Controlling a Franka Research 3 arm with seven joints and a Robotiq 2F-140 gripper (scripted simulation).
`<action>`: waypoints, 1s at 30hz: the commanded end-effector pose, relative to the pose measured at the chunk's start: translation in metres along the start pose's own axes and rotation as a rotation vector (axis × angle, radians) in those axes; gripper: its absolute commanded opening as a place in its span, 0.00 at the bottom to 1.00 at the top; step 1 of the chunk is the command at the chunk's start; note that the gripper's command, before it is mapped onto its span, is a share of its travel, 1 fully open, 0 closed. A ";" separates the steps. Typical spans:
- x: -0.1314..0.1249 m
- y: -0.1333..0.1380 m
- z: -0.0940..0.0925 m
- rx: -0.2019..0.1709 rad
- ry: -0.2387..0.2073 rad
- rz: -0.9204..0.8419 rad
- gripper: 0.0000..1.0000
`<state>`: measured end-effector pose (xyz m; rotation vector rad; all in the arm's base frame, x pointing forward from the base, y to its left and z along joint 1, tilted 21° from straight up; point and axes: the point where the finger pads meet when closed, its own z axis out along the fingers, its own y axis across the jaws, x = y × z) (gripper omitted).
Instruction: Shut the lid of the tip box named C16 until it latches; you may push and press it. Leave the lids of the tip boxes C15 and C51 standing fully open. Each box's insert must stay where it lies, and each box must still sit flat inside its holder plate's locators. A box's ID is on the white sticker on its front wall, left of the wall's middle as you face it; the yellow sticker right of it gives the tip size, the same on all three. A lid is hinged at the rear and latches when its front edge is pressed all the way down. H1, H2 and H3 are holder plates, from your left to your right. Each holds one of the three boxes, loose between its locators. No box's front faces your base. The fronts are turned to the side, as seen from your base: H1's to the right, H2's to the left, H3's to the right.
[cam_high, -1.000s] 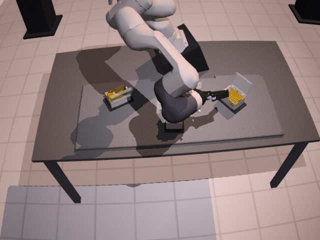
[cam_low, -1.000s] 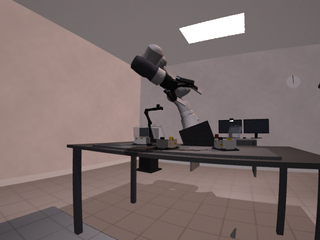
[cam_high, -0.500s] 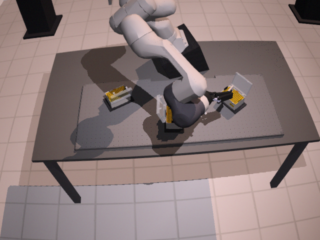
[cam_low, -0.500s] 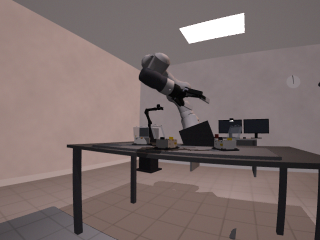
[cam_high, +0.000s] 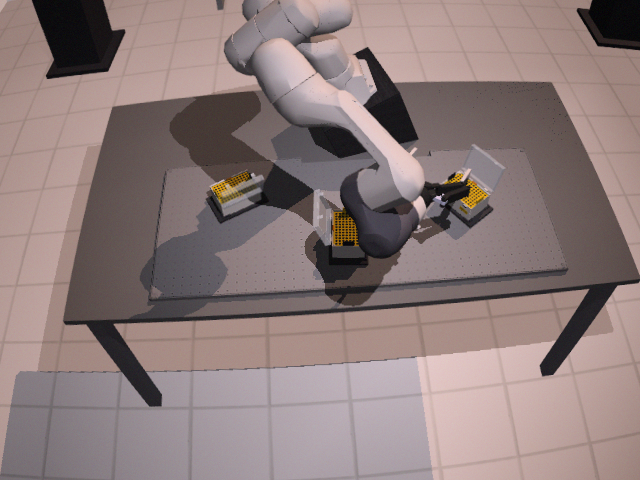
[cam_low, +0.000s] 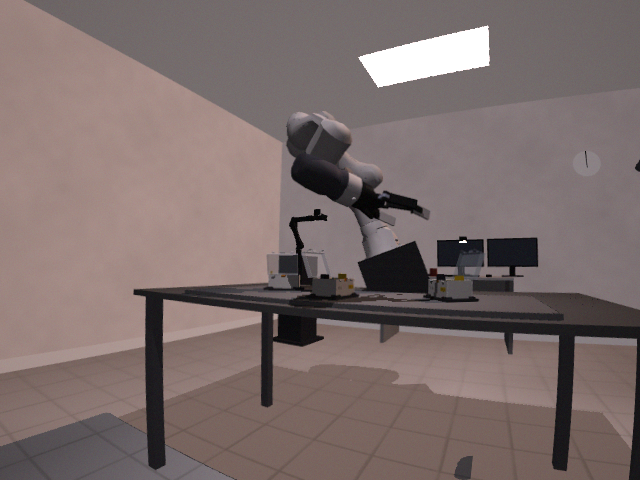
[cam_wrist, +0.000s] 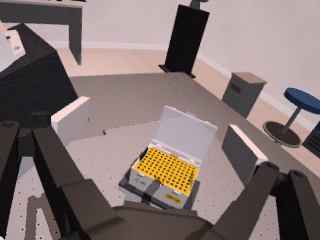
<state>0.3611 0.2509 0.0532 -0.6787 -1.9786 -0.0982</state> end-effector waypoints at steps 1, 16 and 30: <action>-0.001 0.002 -0.001 -0.010 -0.003 0.026 1.00; -0.059 0.001 0.014 -0.010 -0.003 0.026 1.00; -0.122 -0.001 0.031 -0.010 -0.003 0.026 1.00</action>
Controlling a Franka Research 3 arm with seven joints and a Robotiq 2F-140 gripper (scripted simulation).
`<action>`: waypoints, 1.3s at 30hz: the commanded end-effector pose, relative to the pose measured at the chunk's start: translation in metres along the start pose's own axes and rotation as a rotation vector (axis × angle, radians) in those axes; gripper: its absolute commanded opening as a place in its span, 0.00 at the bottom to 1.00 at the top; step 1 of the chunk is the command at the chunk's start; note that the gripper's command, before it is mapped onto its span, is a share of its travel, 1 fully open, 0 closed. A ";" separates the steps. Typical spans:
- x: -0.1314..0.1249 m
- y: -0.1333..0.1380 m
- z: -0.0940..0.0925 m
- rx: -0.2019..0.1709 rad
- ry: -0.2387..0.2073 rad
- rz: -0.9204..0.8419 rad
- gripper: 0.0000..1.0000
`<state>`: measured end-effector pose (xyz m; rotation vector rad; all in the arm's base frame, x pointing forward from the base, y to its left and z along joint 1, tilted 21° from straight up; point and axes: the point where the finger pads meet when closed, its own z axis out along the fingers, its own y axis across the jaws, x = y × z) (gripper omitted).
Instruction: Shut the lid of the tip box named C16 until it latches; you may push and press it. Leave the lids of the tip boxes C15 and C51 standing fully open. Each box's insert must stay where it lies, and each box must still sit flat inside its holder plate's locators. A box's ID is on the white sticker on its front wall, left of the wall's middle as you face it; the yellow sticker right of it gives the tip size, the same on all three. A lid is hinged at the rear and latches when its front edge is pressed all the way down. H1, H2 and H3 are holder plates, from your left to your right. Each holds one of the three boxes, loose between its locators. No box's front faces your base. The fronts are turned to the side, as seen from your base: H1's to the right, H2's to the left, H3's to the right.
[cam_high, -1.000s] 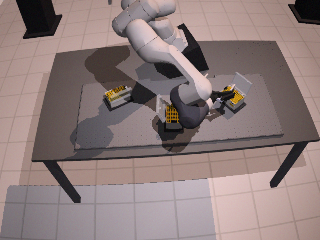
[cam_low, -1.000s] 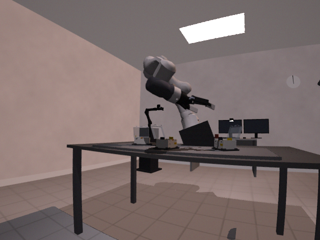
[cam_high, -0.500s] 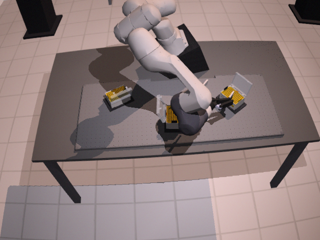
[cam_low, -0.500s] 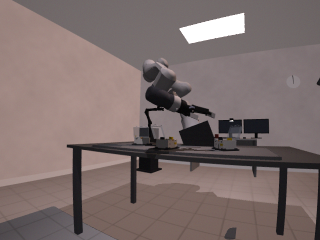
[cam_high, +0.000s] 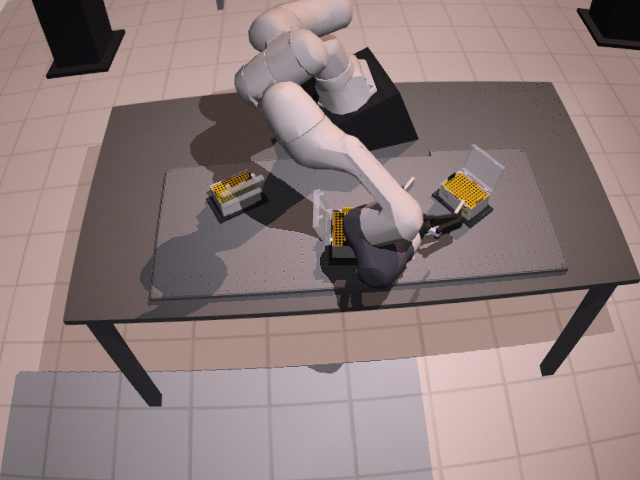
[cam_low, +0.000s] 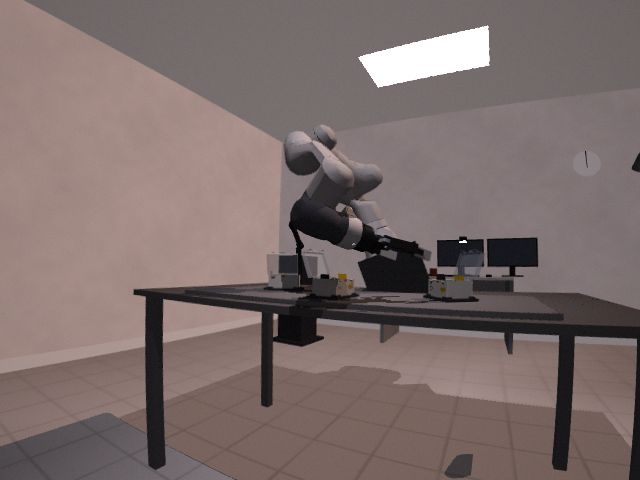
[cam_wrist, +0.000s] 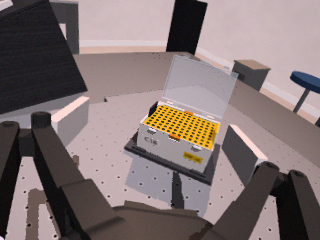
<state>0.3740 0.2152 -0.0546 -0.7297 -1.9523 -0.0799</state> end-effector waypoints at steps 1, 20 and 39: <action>-0.012 0.000 0.000 -0.002 -0.013 -0.023 1.00; -0.084 0.002 0.018 -0.002 -0.013 -0.023 1.00; -0.084 0.002 0.018 -0.002 -0.013 -0.023 1.00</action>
